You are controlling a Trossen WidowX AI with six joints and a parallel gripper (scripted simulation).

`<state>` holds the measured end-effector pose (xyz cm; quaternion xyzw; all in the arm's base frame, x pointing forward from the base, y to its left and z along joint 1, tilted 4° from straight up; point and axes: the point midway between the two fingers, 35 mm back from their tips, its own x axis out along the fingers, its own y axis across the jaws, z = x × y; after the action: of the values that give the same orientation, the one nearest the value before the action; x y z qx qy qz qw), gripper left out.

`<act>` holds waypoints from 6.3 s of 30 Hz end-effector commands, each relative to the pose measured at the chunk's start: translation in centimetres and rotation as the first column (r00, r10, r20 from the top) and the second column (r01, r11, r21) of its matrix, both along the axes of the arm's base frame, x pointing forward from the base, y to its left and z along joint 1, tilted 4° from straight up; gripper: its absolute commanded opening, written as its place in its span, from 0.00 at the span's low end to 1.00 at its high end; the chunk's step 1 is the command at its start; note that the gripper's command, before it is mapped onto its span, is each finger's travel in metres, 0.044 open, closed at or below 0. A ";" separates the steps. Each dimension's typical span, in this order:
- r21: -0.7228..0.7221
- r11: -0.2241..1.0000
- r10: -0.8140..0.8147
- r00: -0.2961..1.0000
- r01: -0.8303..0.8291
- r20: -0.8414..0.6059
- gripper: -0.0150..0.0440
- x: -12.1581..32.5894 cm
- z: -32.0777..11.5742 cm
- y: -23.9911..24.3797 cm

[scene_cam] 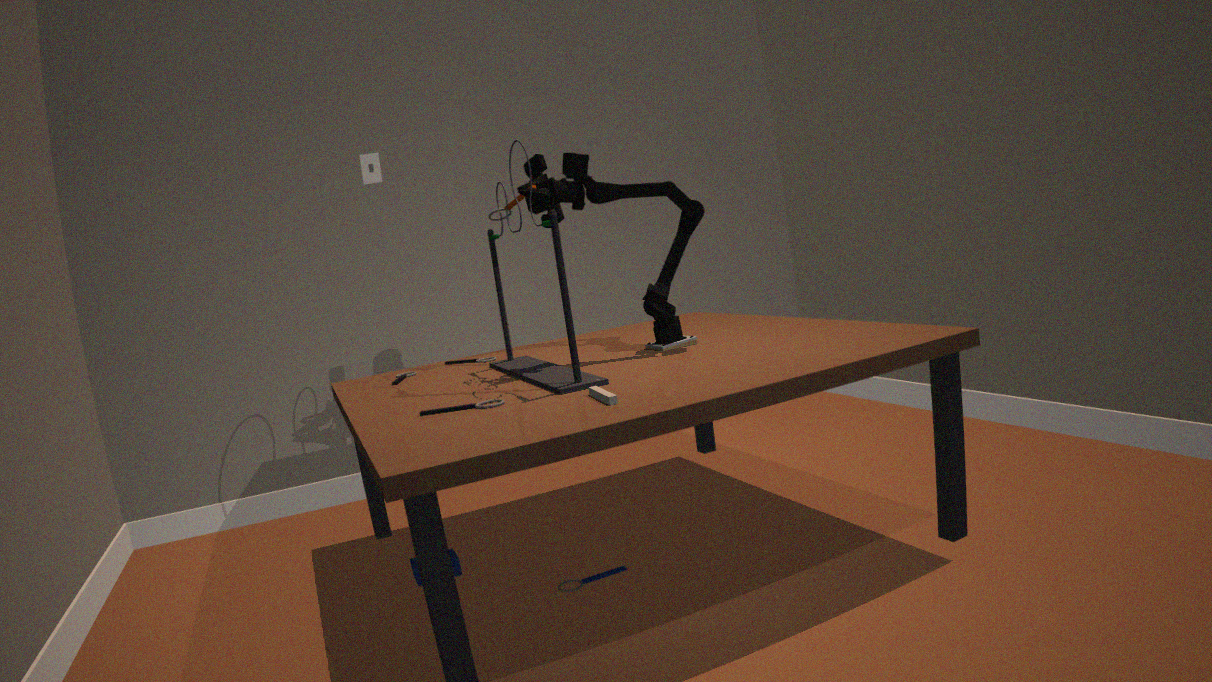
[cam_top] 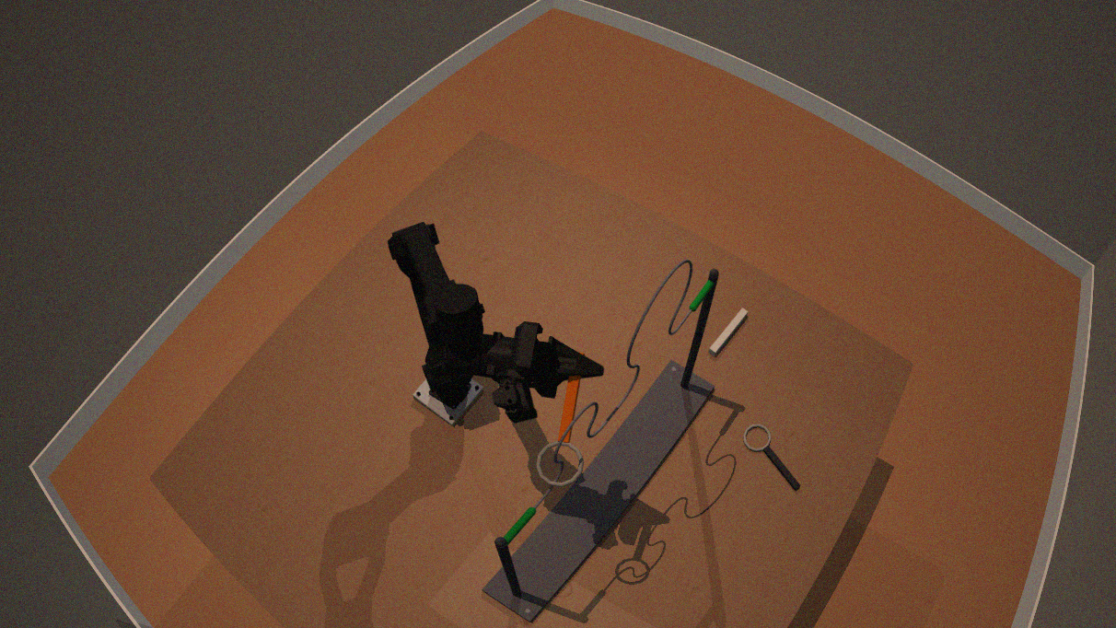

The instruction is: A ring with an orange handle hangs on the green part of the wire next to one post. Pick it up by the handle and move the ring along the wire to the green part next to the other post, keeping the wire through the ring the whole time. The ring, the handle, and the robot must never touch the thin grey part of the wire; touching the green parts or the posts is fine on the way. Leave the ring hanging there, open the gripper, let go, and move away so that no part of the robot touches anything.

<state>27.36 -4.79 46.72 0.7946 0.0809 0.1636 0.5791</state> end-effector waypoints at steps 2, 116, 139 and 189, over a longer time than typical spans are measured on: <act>0.007 1.000 0.006 1.000 -0.006 0.009 0.00 -0.2 0.9 -0.1; -0.907 0.413 -0.118 0.983 -0.083 -0.143 0.00 -0.9 -5.6 -2.4; -0.990 -0.063 -0.228 0.968 -0.122 -0.105 0.00 -1.0 -7.4 -5.3; -0.376 -0.889 -0.326 0.937 -0.260 0.123 0.00 -1.9 -5.5 -12.3</act>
<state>25.61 -16.78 40.97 -0.3603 0.1891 -0.2128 0.8883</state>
